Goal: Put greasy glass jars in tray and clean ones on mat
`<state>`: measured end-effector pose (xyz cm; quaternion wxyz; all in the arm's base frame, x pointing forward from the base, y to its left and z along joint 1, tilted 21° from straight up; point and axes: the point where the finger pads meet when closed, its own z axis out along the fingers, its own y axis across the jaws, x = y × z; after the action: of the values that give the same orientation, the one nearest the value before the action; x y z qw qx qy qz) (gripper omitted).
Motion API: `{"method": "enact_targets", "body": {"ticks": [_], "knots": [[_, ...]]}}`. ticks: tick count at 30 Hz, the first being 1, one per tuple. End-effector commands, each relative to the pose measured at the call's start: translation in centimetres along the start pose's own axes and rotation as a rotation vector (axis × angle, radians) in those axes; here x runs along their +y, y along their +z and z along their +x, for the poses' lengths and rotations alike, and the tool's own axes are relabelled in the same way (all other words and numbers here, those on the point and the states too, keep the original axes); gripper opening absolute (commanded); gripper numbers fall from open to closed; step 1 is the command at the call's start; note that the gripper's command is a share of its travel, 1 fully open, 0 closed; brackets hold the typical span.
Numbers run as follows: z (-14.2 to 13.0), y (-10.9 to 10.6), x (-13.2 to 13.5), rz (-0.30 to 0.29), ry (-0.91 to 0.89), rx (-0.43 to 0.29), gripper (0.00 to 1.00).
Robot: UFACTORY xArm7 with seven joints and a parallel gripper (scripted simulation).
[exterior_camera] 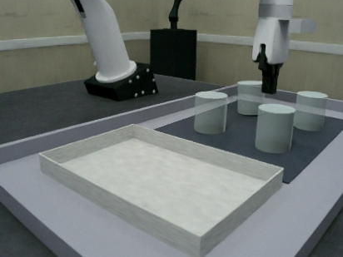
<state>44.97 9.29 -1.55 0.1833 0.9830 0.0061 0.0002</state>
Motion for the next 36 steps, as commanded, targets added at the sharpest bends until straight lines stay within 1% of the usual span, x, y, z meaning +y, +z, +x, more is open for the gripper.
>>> {"method": "enact_targets", "body": {"ticks": [1,36], "knots": [[0.09,-0.24,-0.1,0.002,0.0,0.005,0.0],[-0.31,-0.56,-0.1,0.002,0.0,0.005,0.0]]}}
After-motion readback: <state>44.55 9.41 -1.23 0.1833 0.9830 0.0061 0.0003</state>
